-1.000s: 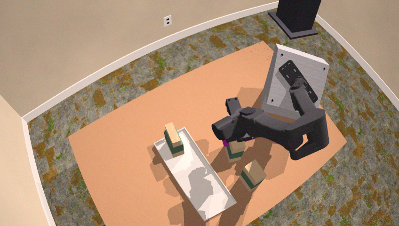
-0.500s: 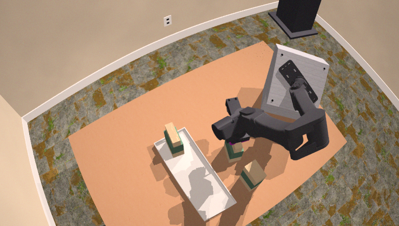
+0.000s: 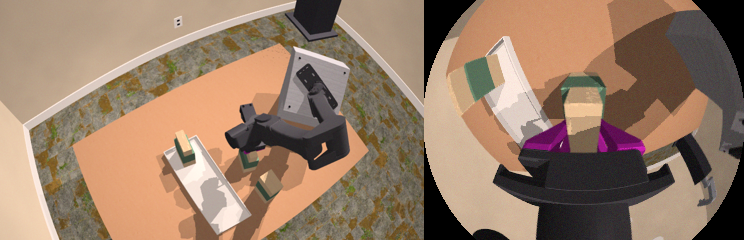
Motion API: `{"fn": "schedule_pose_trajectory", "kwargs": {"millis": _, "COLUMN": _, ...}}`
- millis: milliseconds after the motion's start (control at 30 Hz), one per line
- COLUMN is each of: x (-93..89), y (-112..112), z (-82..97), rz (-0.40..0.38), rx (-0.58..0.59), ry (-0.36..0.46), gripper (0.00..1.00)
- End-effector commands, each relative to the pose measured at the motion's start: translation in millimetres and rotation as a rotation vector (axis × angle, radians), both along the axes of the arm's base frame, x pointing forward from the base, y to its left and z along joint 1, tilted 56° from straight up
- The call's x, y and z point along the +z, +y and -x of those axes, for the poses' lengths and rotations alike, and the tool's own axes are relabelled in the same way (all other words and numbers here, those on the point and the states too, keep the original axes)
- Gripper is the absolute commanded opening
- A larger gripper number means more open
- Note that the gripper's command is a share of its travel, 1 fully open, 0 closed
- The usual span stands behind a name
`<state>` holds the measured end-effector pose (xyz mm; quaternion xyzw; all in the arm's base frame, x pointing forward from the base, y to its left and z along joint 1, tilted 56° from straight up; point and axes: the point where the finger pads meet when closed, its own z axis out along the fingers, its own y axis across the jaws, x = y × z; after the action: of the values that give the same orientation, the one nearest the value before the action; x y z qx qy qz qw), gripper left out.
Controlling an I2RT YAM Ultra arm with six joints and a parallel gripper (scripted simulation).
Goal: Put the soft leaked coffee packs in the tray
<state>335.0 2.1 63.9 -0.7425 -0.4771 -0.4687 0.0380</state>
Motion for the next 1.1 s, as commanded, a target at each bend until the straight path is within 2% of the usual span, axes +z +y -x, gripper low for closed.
{"fn": "schedule_pose_trajectory", "kwargs": {"millis": 0, "x": -13.5, "y": 0, "z": 7.0, "rz": -0.007, "rx": -0.013, "ry": 0.040, "gripper": 0.26}}
{"fn": "schedule_pose_trajectory", "kwargs": {"millis": 833, "x": -15.0, "y": -1, "z": 10.0, "rz": -0.011, "rx": -0.017, "ry": 0.053, "gripper": 0.26}}
{"fn": "schedule_pose_trajectory", "kwargs": {"millis": 900, "x": -2.3, "y": -5, "z": 8.0, "rz": 0.005, "rx": -0.017, "ry": 0.014, "gripper": 0.26}}
{"fn": "schedule_pose_trajectory", "kwargs": {"millis": 1067, "x": 17.4, "y": -14, "z": 5.4, "rz": 0.014, "rx": -0.011, "ry": -0.024, "gripper": 0.26}}
